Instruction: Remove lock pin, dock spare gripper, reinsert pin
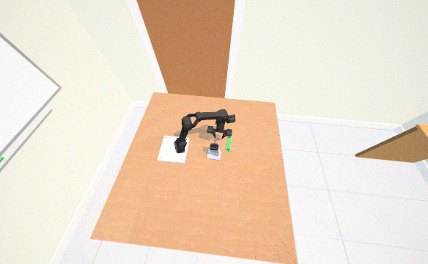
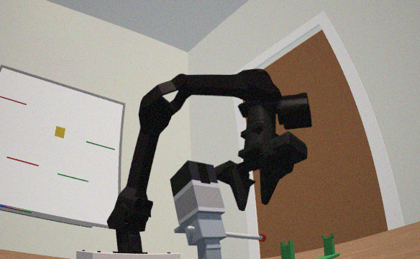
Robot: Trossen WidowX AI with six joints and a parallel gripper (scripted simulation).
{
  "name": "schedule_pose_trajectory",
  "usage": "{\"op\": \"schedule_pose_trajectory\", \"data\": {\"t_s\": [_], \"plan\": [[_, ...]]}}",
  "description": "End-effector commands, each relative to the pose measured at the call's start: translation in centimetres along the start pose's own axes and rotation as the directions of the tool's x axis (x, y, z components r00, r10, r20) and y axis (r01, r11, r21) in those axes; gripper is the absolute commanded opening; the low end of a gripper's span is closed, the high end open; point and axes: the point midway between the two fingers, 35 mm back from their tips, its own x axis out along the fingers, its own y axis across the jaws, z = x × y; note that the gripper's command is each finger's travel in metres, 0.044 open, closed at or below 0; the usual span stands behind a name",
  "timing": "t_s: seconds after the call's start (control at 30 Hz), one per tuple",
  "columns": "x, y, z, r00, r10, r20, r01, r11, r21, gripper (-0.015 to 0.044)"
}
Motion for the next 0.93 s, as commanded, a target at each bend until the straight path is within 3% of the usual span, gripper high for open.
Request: {"op": "schedule_pose_trajectory", "data": {"t_s": [0.0, 0.13, 0.9], "plan": [[0.09, 0.02, -0.07, 1.0, 0.001, 0.0, -0.001, 1.0, -0.002, 0.0331], [0.09, 0.02, -0.07, 1.0, 0.001, 0.0, -0.001, 1.0, -0.002, 0.0436], [0.09, 0.02, -0.07, 1.0, 0.001, 0.0, -0.001, 1.0, -0.002, 0.044]]}}
